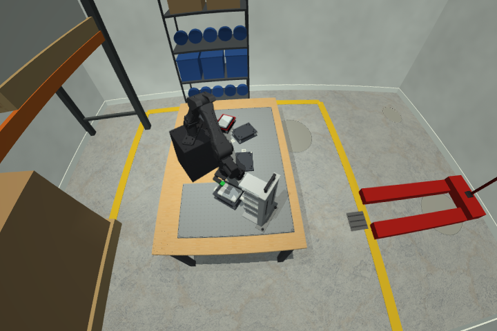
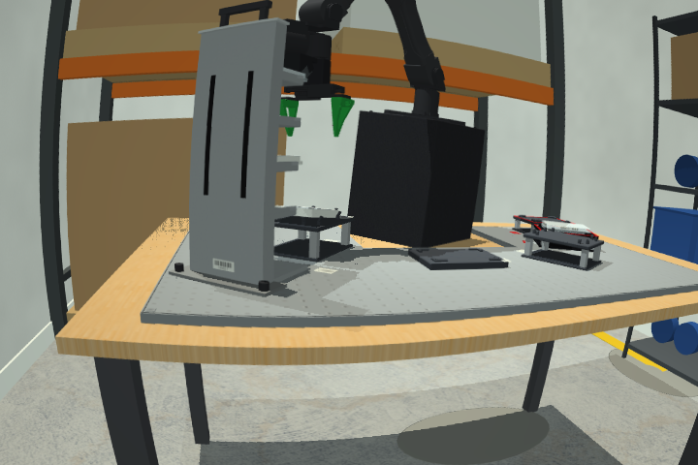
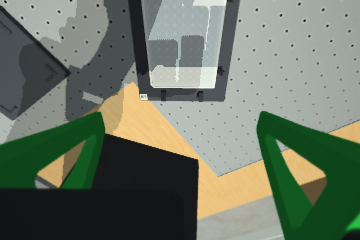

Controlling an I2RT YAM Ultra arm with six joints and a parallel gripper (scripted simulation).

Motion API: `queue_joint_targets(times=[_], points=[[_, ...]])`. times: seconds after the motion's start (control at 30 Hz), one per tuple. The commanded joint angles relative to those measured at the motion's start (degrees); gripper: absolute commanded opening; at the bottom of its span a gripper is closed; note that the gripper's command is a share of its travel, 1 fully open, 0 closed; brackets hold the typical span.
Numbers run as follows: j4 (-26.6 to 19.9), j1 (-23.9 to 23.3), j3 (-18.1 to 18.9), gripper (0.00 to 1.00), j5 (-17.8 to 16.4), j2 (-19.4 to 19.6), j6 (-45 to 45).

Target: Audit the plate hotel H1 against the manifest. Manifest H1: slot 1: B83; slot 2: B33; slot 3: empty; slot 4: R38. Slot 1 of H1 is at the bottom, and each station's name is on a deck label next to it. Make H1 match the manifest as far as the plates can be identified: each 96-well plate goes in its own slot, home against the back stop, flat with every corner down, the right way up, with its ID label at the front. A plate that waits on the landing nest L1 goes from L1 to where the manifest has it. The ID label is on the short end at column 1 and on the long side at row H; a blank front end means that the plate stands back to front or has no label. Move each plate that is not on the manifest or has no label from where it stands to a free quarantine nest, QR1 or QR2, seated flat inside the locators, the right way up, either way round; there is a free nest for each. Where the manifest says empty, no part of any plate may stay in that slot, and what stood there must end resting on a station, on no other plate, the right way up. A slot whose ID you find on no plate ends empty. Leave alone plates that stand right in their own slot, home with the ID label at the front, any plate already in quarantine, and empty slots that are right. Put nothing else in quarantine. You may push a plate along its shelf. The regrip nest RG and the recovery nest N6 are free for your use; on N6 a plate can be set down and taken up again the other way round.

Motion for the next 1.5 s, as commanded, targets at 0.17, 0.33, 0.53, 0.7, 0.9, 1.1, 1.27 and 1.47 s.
queue_joint_targets(times=[0.17,0.33,0.53,0.7,0.9,1.1,1.27,1.47], points=[[6.3,0.9,-2.1,1.0,-0.4,3.4,1.6],[8.1,0.6,-2.4,1.0,-0.4,4.0,1.7],[11.6,1.2,-3.2,1.0,-0.4,7.8,1.9],[14.4,1.5,-2.5,1.0,-0.4,10.4,2.2],[16.5,1.3,-2.1,1.0,-0.4,12.5,2.3],[17.2,1.5,-1.6,1.0,-0.4,11.1,2.3],[17.2,1.5,-1.6,1.0,-0.4,11.7,2.3],[16.5,1.2,-2.1,1.0,-0.2,12.2,2.1]])
